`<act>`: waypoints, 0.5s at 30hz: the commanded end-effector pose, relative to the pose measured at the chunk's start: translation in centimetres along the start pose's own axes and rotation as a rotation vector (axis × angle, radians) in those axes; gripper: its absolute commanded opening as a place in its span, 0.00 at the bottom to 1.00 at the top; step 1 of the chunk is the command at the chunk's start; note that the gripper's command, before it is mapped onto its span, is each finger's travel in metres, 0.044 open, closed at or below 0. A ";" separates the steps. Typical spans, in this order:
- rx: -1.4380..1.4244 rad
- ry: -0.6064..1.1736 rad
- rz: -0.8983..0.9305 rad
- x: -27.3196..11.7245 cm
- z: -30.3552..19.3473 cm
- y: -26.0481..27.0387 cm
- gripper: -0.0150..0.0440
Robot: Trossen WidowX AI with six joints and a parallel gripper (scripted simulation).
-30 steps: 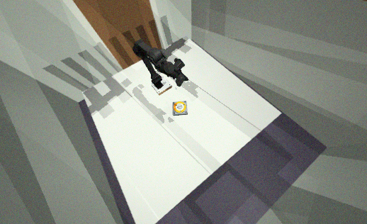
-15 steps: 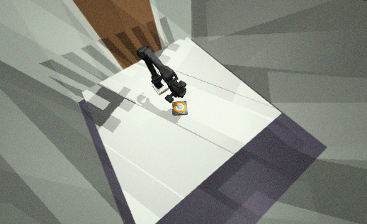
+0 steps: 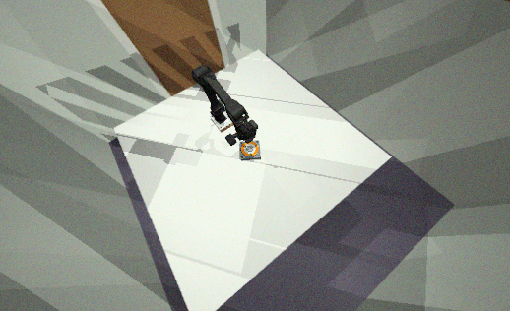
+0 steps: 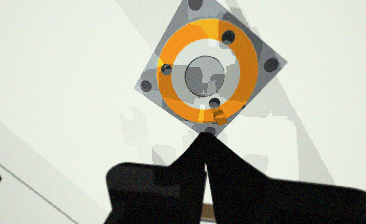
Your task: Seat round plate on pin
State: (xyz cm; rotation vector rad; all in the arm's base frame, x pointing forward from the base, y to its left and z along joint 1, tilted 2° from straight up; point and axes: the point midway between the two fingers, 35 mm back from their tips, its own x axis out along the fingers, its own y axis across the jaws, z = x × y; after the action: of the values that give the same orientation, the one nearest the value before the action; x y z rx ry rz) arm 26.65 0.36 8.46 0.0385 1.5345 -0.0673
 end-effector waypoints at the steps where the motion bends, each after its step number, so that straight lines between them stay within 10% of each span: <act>1: 0.004 0.018 -0.006 2.0 -0.3 -0.2 0.25; 15: 0.004 0.018 -0.007 3.2 -0.3 -1.2 0.25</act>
State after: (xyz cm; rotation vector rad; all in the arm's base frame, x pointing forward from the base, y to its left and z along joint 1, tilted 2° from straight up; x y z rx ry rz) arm 26.34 -0.51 5.25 0.0428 1.5532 -0.0762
